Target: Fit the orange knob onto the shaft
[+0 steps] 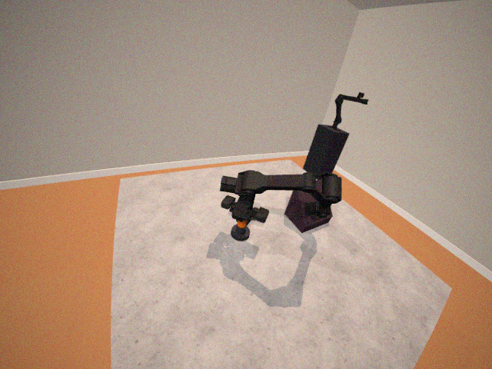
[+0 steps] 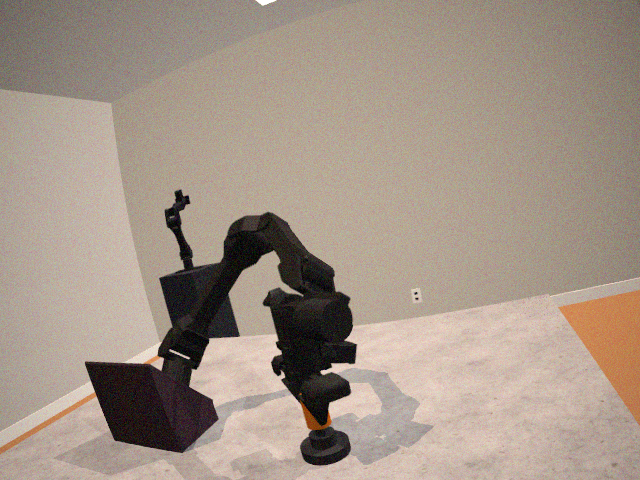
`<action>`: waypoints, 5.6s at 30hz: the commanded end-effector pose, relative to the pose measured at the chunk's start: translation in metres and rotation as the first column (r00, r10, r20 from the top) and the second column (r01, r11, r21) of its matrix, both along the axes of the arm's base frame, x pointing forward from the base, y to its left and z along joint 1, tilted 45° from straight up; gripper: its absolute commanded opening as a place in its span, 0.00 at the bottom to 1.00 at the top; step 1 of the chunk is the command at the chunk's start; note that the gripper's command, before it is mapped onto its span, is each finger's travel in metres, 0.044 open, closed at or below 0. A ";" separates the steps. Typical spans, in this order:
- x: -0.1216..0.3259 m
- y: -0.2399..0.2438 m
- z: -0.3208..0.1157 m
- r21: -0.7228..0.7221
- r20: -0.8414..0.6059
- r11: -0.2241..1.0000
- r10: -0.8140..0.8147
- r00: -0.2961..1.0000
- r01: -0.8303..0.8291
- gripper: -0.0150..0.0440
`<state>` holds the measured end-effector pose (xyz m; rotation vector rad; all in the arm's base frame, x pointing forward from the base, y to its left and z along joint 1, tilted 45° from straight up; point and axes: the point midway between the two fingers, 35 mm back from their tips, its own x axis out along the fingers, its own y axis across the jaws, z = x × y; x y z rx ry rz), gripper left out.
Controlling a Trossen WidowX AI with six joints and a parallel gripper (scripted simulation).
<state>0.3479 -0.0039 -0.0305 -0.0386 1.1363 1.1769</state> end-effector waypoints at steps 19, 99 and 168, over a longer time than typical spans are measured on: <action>0.000 -0.003 0.003 0.001 0.071 0.998 0.063 0.996 -0.063 0.25; 0.001 -0.002 0.003 -0.022 0.296 0.956 0.286 0.911 -0.293 0.25; 0.003 0.001 0.000 -0.123 0.541 0.831 0.515 0.665 -0.543 0.25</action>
